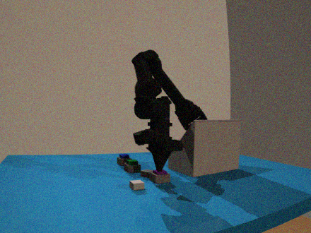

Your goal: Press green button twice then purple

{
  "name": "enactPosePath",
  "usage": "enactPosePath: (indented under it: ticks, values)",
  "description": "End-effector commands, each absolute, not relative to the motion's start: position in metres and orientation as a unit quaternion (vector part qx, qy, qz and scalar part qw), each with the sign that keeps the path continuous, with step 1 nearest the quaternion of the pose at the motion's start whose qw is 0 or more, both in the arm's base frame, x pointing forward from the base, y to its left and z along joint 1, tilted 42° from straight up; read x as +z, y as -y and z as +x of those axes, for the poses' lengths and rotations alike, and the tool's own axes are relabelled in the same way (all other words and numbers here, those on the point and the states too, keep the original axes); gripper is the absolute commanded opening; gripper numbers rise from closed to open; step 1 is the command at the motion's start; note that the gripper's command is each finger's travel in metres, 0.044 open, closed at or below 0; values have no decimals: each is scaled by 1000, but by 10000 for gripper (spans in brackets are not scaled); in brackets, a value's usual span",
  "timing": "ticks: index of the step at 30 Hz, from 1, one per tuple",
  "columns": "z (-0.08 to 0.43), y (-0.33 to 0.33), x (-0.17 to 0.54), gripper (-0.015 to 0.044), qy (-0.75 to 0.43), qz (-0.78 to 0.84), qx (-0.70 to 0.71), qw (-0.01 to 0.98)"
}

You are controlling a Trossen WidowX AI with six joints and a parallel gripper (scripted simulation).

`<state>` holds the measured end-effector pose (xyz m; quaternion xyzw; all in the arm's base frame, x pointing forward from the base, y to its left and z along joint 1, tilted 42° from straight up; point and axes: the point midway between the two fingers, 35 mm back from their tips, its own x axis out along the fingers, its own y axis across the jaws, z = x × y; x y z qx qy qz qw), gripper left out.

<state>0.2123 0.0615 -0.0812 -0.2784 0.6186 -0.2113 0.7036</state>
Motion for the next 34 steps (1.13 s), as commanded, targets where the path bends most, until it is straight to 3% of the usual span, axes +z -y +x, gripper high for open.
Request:
enactPosePath:
  ticks: [1,15,29,34]
  values:
    - [210,-58,-83,20,-621,-285,-213,699]
    - [205,-81,-57,20,-621,-284,-212,699]
    - [224,-209,-82,387,-622,-280,-209,701]
    - [223,-215,-84,400,-622,-280,-209,701]
